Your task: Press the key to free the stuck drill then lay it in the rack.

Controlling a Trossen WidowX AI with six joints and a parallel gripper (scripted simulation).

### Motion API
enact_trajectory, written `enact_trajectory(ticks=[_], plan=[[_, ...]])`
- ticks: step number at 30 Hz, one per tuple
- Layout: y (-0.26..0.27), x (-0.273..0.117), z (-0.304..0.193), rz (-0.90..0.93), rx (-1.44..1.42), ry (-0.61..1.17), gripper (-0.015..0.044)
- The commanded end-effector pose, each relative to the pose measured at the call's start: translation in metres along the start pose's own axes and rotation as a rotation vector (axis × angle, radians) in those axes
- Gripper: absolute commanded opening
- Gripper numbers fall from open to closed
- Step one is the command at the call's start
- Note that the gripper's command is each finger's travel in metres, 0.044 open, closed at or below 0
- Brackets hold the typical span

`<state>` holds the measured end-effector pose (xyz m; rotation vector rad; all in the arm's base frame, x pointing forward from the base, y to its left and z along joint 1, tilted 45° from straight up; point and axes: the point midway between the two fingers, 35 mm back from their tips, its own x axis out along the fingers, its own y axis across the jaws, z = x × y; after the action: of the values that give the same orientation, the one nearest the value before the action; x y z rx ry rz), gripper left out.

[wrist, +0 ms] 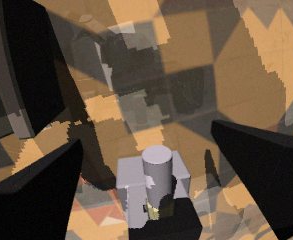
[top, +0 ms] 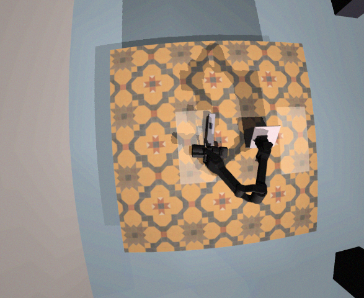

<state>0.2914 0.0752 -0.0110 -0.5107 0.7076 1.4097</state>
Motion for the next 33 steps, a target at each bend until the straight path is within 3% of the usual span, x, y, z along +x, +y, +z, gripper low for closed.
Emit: enact_trajectory(ticks=[1, 14, 33], plan=[[0.0, -0.001, 0.0, -0.001, -0.001, 0.0, 0.0361], [0.0, -0.001, 0.0, -0.001, -0.001, 0.0, 0.002], [0.0, 0.0, 0.012, 0.001, 0.004, -0.004, 0.0]])
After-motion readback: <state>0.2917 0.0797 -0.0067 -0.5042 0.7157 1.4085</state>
